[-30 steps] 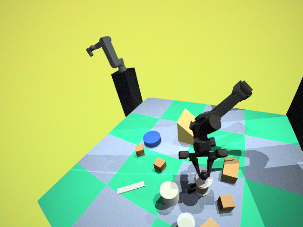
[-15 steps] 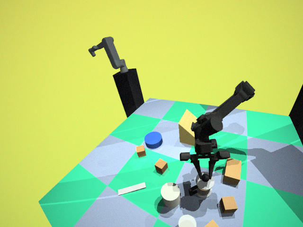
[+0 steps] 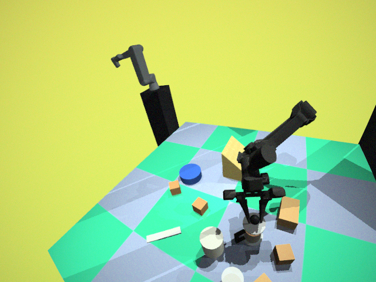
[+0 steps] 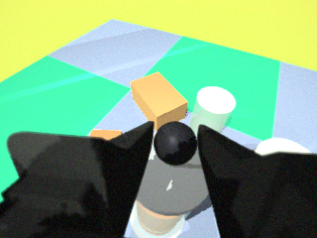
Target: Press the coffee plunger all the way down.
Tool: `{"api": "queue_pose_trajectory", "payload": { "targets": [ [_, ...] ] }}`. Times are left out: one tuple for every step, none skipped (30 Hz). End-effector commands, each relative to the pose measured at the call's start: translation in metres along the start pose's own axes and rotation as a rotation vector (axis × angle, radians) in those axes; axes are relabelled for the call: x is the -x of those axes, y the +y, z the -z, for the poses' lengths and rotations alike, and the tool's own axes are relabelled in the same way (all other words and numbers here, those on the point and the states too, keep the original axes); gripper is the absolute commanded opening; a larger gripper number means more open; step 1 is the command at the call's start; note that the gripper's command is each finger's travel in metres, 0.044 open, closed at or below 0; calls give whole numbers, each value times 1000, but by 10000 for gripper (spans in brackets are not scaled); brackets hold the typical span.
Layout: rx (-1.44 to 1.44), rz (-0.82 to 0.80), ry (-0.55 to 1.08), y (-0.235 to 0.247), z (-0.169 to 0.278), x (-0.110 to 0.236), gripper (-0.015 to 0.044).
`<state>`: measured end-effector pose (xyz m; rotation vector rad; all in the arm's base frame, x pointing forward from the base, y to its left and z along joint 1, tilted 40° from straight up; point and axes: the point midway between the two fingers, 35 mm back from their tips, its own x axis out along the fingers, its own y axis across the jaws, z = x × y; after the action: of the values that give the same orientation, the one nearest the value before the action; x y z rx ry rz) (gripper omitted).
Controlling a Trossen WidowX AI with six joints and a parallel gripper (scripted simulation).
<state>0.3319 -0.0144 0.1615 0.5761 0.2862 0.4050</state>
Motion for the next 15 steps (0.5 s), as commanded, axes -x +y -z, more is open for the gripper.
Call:
{"api": "queue_pose_trajectory", "payload": {
  "targets": [
    [0, 1, -1, 0, 0, 0, 223],
    [0, 1, -1, 0, 0, 0, 250],
    [0, 1, -1, 0, 0, 0, 276],
    [0, 1, -1, 0, 0, 0, 302],
    [0, 1, -1, 0, 0, 0, 328],
    [0, 1, -1, 0, 0, 0, 355],
    [0, 1, -1, 0, 0, 0, 381],
    [0, 1, -1, 0, 0, 0, 407],
    [0, 1, -1, 0, 0, 0, 433],
    [0, 1, -1, 0, 0, 0, 440],
    [0, 1, -1, 0, 0, 0, 440],
    [0, 1, -1, 0, 0, 0, 440],
    [0, 2, 0, 0, -2, 1, 440],
    [0, 3, 3, -1, -5, 4, 440],
    [0, 4, 6, -2, -9, 7, 440]
  ]
}}
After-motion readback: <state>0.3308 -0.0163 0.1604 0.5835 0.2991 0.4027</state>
